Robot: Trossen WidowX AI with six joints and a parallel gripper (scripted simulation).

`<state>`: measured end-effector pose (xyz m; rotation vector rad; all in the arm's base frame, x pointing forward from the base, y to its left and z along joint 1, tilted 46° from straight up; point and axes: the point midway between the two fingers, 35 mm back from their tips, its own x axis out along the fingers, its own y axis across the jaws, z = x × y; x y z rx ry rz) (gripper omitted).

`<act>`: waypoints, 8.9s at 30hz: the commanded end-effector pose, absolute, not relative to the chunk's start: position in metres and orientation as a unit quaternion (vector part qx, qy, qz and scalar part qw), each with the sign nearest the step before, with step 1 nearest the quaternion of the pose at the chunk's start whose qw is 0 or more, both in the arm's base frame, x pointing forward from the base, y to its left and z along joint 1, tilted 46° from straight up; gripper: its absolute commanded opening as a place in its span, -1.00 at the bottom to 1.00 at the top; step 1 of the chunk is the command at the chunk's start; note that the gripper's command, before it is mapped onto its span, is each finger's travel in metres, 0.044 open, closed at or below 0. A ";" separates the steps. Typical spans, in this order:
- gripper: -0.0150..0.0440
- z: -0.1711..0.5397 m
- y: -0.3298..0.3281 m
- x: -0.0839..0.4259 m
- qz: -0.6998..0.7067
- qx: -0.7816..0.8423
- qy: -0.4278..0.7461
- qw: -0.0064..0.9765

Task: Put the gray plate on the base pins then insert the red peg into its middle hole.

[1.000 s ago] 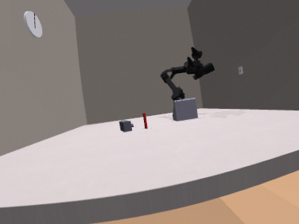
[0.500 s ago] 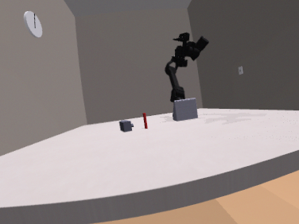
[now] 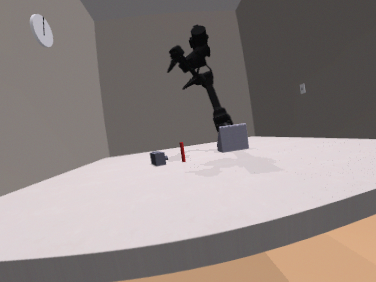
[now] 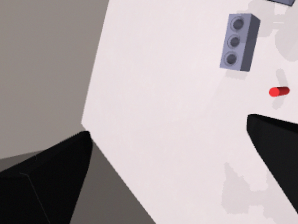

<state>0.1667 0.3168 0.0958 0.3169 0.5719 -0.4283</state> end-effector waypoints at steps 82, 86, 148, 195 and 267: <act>0.82 -0.087 0.087 0.344 -0.554 0.137 0.376 0.730; 0.47 -0.087 0.087 0.344 -0.554 0.137 0.376 0.730; -0.49 -0.008 0.166 0.335 -0.552 0.139 0.379 0.729; -0.49 0.044 0.066 0.352 -0.586 0.211 0.323 0.712; -0.49 0.031 -0.003 0.354 -0.602 0.237 0.294 0.704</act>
